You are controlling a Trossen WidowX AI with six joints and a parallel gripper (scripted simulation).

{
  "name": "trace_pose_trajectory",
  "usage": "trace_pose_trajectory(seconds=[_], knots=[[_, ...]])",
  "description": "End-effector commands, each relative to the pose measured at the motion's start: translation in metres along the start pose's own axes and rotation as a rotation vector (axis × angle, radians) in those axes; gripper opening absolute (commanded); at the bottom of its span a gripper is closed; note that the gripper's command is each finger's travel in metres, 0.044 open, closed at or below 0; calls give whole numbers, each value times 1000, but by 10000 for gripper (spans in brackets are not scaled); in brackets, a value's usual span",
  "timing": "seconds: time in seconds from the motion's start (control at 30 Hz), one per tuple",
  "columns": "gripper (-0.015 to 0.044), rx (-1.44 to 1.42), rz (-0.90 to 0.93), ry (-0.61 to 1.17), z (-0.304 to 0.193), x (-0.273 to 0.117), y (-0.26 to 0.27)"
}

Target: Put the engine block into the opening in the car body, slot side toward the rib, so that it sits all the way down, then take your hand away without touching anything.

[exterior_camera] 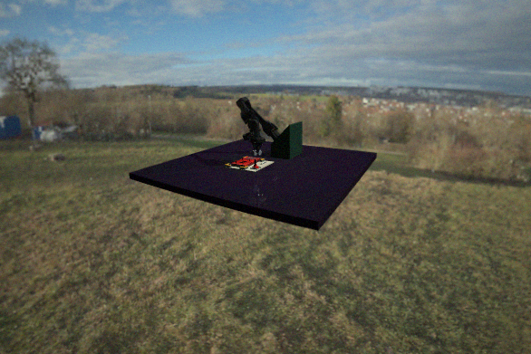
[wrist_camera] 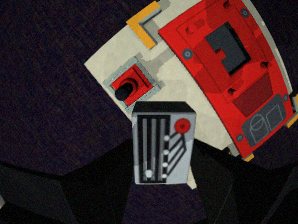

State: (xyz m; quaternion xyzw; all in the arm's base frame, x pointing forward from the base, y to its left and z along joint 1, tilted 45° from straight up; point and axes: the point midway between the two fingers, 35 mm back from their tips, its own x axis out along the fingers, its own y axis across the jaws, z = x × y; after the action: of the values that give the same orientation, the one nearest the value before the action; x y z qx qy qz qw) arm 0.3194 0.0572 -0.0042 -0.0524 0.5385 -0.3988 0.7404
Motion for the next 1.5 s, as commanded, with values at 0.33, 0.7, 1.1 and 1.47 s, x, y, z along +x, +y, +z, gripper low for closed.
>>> trace_pose_trajectory(seconds=[0.33, 0.7, 1.1, 1.47], knots=[[0, -264, -15, -16, 32, 11, -26], [0, -480, -37, -20, 54, 21, -50], [0, -684, -67, -17, 73, 30, -77], [159, -716, -67, -16, 73, 30, -77]])
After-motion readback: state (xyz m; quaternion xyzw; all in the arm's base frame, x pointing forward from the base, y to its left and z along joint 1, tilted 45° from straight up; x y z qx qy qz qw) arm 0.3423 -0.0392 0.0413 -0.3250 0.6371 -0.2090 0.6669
